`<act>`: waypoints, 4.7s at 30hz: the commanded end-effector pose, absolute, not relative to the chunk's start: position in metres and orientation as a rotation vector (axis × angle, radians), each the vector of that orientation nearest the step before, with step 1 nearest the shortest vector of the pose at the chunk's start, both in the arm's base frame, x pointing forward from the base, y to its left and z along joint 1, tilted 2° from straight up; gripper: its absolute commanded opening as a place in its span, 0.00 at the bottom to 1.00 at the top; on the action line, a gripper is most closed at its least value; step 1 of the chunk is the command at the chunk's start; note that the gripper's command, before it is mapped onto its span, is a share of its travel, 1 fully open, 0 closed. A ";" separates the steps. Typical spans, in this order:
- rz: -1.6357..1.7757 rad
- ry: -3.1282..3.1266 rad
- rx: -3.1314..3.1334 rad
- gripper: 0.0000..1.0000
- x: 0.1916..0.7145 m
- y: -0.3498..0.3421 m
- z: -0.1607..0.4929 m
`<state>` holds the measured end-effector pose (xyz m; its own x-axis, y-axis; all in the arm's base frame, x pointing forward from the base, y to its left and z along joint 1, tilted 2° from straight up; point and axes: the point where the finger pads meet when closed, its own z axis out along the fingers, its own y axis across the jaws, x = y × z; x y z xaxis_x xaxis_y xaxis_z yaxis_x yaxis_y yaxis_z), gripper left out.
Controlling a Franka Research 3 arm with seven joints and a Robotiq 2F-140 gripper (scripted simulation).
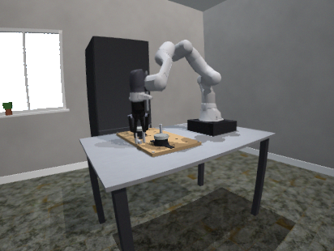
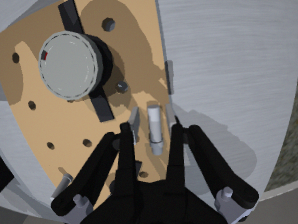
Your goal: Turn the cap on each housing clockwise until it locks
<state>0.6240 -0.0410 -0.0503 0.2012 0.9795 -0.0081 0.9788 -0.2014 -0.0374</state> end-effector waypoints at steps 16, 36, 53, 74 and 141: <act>0.039 -1.968 -2.424 0.36 0.627 -0.041 -0.051; 0.039 -1.968 -2.424 0.36 0.627 -0.041 -0.051; 0.039 -1.968 -2.424 0.10 0.627 -0.041 -0.051; 0.039 -1.968 -2.424 0.10 0.627 -0.041 -0.051; 0.039 -1.968 -2.424 0.10 0.627 -0.041 -0.042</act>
<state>0.6266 -0.0406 -0.0462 0.2024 0.9793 -0.0081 0.9788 -0.2026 -0.0303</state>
